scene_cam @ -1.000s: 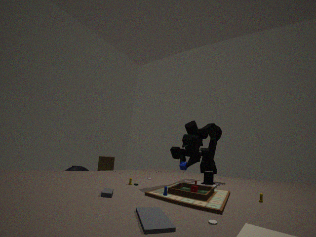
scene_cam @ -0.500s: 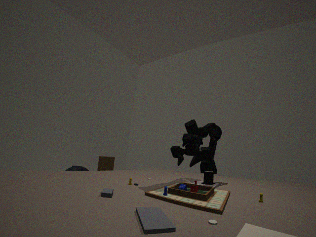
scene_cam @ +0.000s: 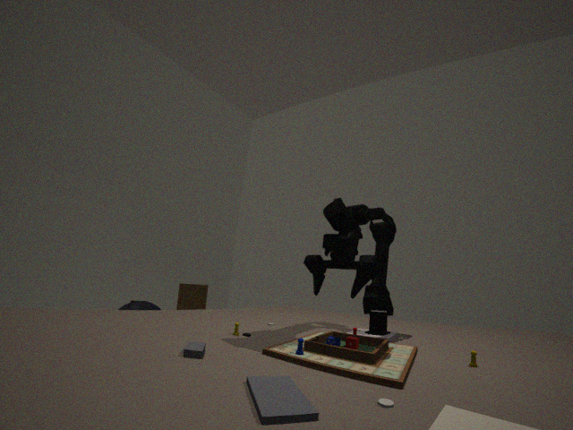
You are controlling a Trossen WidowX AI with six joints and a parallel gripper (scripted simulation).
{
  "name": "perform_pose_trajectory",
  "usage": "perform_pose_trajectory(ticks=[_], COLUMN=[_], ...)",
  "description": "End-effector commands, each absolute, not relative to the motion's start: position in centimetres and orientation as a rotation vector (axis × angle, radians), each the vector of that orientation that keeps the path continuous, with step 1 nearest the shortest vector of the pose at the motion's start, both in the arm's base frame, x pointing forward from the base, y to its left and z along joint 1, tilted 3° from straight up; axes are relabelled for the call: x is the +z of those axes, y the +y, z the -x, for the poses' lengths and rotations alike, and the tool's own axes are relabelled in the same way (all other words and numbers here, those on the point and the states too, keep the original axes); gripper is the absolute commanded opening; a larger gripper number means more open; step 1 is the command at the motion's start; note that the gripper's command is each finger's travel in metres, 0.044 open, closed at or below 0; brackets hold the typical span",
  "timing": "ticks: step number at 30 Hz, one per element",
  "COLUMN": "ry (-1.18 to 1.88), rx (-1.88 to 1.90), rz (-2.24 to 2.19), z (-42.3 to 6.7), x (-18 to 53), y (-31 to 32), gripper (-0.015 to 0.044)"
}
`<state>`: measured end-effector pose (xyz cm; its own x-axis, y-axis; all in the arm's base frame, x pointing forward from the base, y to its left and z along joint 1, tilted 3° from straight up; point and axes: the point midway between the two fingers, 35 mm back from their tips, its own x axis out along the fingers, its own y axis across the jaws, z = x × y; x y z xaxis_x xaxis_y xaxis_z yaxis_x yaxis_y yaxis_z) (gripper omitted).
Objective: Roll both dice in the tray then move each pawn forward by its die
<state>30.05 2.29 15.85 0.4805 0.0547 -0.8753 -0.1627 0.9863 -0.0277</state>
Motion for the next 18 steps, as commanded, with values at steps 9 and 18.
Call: perform_pose_trajectory(ticks=[9, 18], ry=[1.463, 1.513], rx=[0.109, -0.03], rz=[0.153, 0.034], z=[-30.9, -22.7], x=[13.6, 12.1], y=[2.4, 1.1], gripper=[0.044, 0.023])
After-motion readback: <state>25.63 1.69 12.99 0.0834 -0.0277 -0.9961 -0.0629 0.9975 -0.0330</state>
